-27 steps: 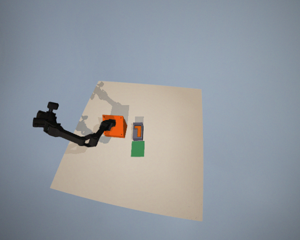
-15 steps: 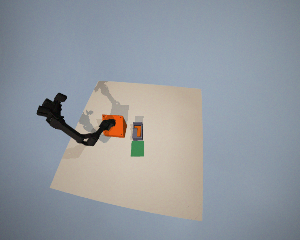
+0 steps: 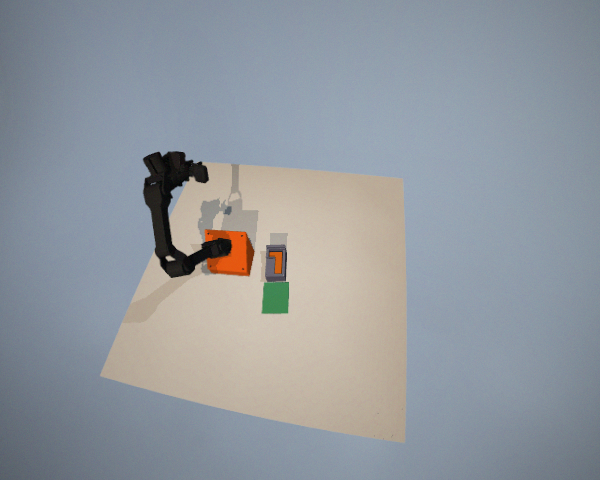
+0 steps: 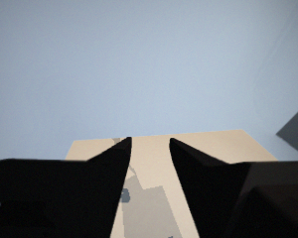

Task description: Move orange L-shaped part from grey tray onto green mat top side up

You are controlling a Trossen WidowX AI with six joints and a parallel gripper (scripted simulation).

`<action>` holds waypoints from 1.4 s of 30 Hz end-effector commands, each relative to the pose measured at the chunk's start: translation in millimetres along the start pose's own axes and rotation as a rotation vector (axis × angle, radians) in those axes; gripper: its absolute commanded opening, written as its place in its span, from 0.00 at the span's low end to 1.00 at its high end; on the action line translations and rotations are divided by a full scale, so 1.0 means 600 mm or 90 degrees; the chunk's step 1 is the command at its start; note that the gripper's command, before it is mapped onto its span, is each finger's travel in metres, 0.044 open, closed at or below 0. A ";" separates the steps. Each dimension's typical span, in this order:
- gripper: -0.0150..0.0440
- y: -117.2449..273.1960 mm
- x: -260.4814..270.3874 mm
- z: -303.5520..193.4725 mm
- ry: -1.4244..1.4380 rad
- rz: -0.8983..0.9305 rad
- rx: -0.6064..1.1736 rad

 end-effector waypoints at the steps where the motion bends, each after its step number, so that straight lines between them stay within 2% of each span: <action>1: 0.56 -0.060 -0.103 -0.013 -0.101 -0.093 0.066; 10: 0.56 -0.150 -0.363 -0.134 -0.373 -0.324 0.248; 18: 0.56 -0.154 -0.524 -0.317 -0.595 -0.502 0.438; 24: 0.56 -0.130 -0.570 -0.441 -0.710 -0.585 0.566; 29: 0.56 -0.136 -0.574 -0.457 -0.713 -0.587 0.570; 35: 0.56 -0.171 -0.589 -0.555 -0.712 -0.589 0.571; 42: 0.56 -0.173 -0.589 -0.562 -0.712 -0.589 0.571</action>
Point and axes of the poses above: the point midway between the two fingers, 35 mm back from their tips, its own y axis back along the fingers, its own x axis across the jaws, z = x × y, the point moved 1 cm from there along y, back along the fingers, and after that the axes turned 8 degrees about -y, right-handed, at the moved point
